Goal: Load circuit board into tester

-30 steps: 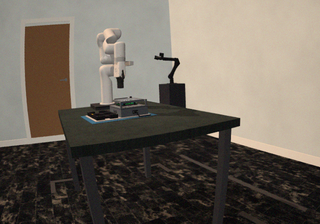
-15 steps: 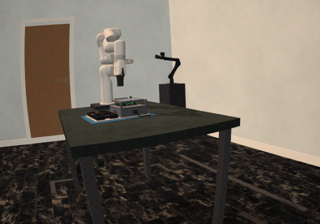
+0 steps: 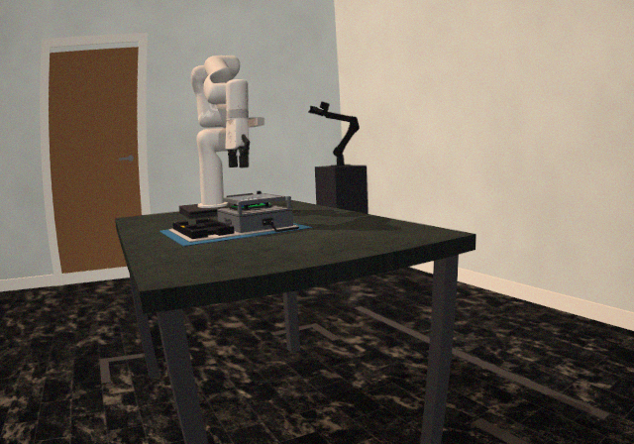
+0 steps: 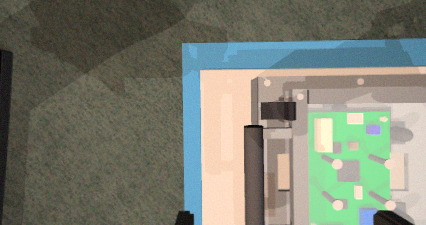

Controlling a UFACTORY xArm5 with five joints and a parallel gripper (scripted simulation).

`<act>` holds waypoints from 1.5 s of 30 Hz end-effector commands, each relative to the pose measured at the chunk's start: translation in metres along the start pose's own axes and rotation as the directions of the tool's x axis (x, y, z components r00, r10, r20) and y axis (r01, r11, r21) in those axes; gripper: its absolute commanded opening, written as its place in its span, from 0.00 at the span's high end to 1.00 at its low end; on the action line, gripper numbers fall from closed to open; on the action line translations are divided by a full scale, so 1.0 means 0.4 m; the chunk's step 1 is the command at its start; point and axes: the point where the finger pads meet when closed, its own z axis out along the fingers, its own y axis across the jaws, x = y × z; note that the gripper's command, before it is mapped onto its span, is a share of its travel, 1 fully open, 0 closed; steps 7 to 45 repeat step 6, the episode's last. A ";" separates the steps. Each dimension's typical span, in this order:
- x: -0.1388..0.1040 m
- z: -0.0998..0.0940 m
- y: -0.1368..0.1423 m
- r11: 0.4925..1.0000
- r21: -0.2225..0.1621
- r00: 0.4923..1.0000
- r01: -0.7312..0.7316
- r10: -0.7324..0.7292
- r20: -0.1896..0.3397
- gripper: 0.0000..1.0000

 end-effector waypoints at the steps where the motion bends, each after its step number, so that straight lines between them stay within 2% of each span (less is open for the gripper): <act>1: 0.000 -0.003 0.003 1.000 -0.004 1.000 0.000 0.000 0.000 0.00; 45: 0.000 -0.003 0.003 1.000 -0.004 1.000 0.000 0.000 0.000 0.00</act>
